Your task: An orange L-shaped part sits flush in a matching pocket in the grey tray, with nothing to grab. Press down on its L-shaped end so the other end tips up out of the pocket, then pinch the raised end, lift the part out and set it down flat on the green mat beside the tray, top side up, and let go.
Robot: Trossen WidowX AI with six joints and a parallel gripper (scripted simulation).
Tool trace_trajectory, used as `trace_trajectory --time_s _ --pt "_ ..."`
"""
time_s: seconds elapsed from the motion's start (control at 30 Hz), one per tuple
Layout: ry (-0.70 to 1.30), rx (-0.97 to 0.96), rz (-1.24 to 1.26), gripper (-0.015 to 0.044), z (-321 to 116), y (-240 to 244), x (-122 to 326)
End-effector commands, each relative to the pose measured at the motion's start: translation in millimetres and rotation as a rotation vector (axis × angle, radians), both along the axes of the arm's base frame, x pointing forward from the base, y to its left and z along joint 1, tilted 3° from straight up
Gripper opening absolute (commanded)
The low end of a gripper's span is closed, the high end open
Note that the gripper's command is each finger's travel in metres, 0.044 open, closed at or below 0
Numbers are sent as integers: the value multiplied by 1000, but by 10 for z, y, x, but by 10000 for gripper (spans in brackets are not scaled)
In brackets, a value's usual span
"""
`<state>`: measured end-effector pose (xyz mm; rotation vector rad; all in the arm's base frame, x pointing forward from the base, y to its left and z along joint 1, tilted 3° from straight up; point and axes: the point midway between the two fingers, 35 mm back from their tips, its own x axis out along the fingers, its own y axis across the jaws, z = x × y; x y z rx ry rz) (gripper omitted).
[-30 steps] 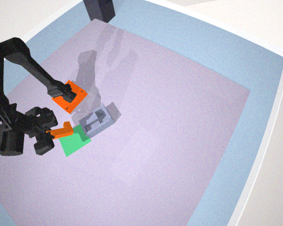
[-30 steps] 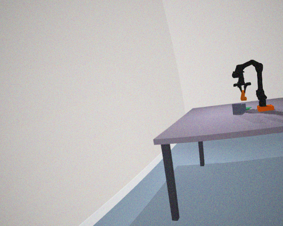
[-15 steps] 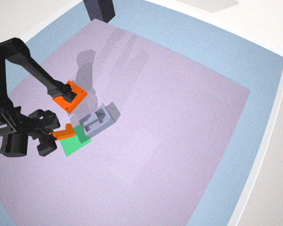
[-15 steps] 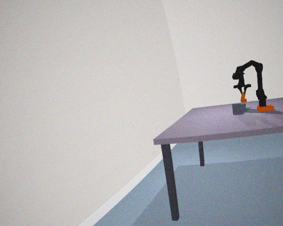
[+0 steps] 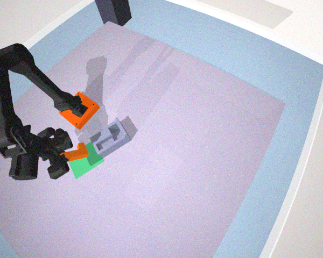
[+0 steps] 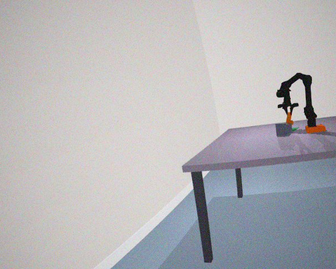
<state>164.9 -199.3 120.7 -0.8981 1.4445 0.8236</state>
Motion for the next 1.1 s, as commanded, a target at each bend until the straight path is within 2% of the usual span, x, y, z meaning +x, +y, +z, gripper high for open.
trace_trajectory --time_s 0.0,0.67,1.07 --pt "12 7 5 0 -97 4 -19" --pt "12 7 5 0 -402 -11 -29" --pt "12 7 5 0 -414 -11 -30"
